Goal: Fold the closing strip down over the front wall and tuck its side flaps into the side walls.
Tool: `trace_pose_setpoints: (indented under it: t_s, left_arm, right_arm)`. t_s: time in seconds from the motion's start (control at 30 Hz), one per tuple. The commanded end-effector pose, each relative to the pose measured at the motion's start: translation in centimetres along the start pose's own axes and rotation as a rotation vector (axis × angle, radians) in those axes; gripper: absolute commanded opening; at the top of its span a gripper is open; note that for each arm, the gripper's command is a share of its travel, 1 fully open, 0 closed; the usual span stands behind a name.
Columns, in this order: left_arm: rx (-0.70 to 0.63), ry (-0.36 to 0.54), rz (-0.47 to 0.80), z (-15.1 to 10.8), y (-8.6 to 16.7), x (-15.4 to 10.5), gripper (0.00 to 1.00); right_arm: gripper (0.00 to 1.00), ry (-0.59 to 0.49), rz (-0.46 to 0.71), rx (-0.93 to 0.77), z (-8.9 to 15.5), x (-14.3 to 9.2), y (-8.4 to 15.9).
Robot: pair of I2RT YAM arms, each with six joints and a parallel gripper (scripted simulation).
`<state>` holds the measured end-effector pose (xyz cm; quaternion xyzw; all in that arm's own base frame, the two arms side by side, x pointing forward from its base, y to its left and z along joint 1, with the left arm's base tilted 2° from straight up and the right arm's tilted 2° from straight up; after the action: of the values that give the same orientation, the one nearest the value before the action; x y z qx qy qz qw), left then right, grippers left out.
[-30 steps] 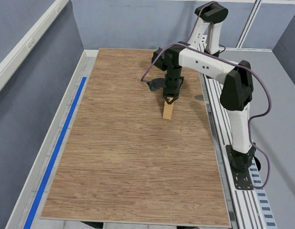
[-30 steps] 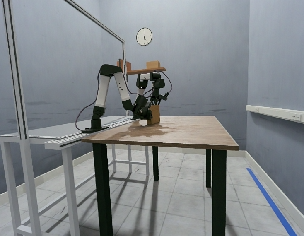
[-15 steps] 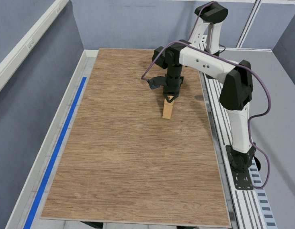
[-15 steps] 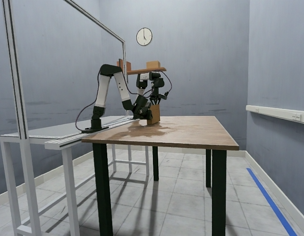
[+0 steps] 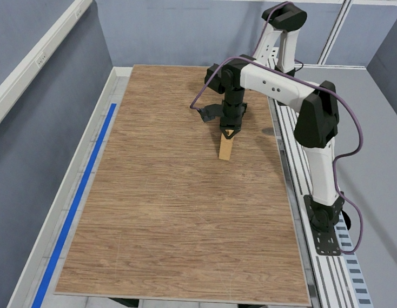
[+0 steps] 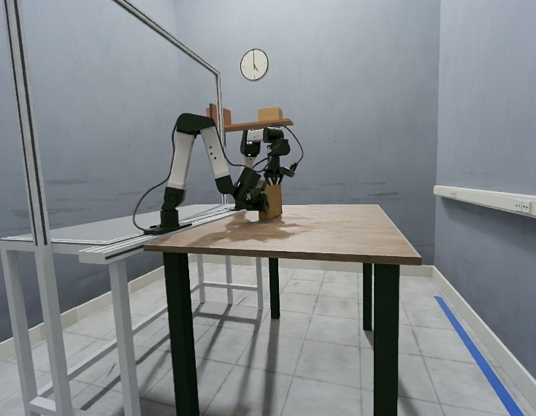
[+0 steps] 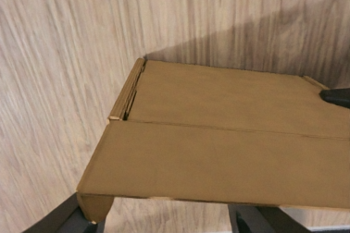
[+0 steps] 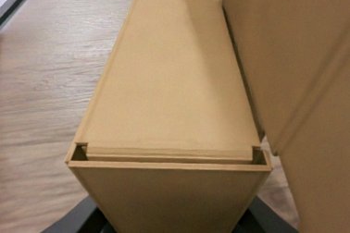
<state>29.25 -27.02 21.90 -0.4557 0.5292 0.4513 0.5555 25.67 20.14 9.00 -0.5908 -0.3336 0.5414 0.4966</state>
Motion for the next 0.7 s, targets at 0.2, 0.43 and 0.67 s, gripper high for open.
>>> trace_pose_setpoints:
  t_s: [0.2, 0.43, 0.67]
  left_arm:
    - [-0.031, 0.051, -0.051, -0.9, 0.1, -1.6, 0.54]
    - [-0.062, 0.037, -0.031, -1.3, 0.0, -0.7, 0.54]
    - [-0.065, 0.026, -0.015, -1.6, -0.1, 0.0, 0.54]
  right_arm:
    - [0.45, 0.002, -0.01, -0.012, -0.1, 0.0, -0.4]
    - [0.45, 0.002, -0.01, -0.012, -0.1, 0.0, -0.4]
    - [0.45, 0.002, -0.01, -0.012, -0.1, 0.0, -0.4]
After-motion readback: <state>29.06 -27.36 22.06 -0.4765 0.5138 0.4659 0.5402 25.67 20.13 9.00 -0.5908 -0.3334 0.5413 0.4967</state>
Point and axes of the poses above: on each arm, the point where the finger pads meet when closed, its own x axis out along the fingers, its own z axis across the jaws, y = z × x, the point moved 8 cm from there along -x, back along the fingers, and after that the axes turned 6 degrees about x, right-handed, at the moved point
